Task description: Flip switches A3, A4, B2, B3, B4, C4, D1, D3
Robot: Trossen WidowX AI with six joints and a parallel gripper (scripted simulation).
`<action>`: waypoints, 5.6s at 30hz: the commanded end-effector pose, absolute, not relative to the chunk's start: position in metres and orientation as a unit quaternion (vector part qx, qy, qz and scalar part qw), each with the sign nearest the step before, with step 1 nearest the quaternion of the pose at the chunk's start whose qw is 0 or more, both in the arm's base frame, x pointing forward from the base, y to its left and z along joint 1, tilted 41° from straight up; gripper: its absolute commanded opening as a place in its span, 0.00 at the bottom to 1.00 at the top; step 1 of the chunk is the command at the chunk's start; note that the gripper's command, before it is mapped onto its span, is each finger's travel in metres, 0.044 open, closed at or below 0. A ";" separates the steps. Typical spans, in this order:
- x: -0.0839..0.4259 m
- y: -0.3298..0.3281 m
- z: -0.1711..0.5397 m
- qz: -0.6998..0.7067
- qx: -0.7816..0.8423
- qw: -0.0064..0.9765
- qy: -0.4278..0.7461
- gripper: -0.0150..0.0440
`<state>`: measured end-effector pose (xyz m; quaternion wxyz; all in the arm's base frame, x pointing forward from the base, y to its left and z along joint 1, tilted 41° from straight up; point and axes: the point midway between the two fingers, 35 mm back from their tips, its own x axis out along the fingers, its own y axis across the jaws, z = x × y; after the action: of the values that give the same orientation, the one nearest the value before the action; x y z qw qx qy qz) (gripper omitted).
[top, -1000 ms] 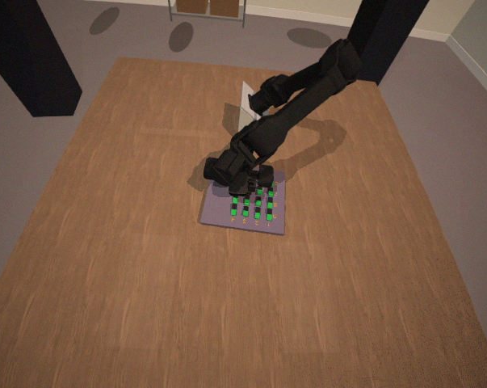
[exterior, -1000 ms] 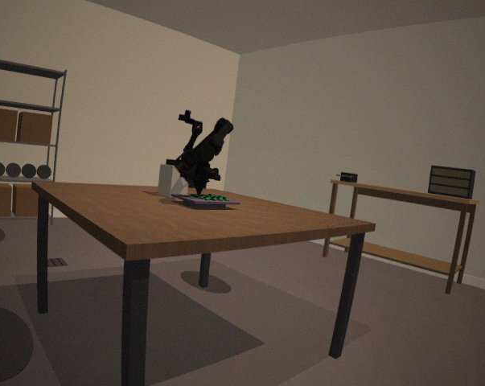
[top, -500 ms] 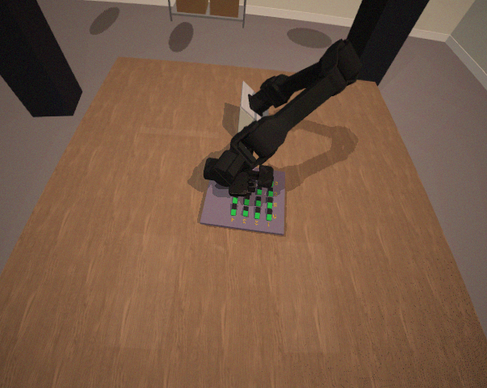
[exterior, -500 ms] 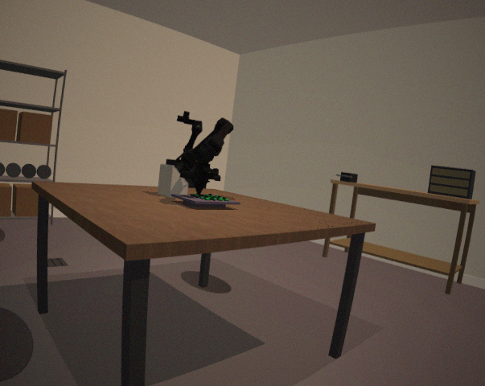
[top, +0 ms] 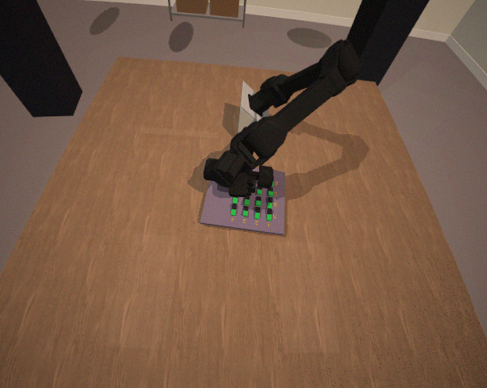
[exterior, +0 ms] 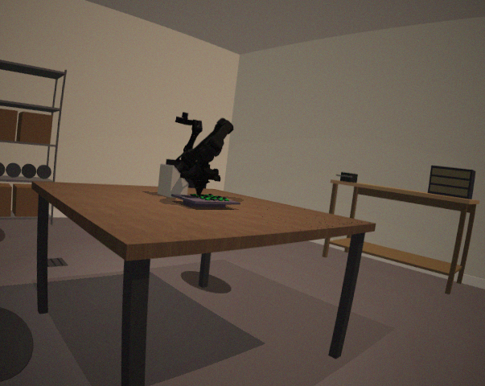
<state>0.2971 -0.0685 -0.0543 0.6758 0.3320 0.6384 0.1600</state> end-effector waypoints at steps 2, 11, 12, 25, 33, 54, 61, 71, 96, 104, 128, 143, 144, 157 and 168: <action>0.297 -0.067 -0.055 0.160 0.335 0.675 0.638 0.25; 0.297 -0.067 -0.056 0.160 0.335 0.675 0.638 0.25; 0.297 -0.067 -0.056 0.160 0.335 0.675 0.638 0.25; 0.285 -0.101 0.000 0.154 0.336 0.683 0.630 0.25; 0.256 -0.023 0.059 0.155 0.338 0.681 0.630 0.25; 0.259 0.015 0.026 0.152 0.341 0.689 0.621 0.25; 0.260 0.022 0.019 0.152 0.341 0.689 0.621 0.25; 0.260 0.022 0.018 0.152 0.341 0.689 0.621 0.25; 0.261 0.024 0.017 0.152 0.341 0.689 0.621 0.25; 0.261 0.024 0.016 0.152 0.341 0.689 0.621 0.25; 0.254 -0.012 0.056 0.154 0.338 0.683 0.629 0.25; 0.238 -0.062 0.010 0.153 0.338 0.683 0.629 0.25; 0.240 -0.056 0.003 0.152 0.338 0.686 0.626 0.25; 0.243 -0.037 -0.018 0.151 0.340 0.690 0.621 0.25; 0.245 -0.029 -0.028 0.151 0.340 0.690 0.621 0.25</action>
<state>0.2458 -0.0307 -0.0262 0.6917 0.3362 0.6210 0.1514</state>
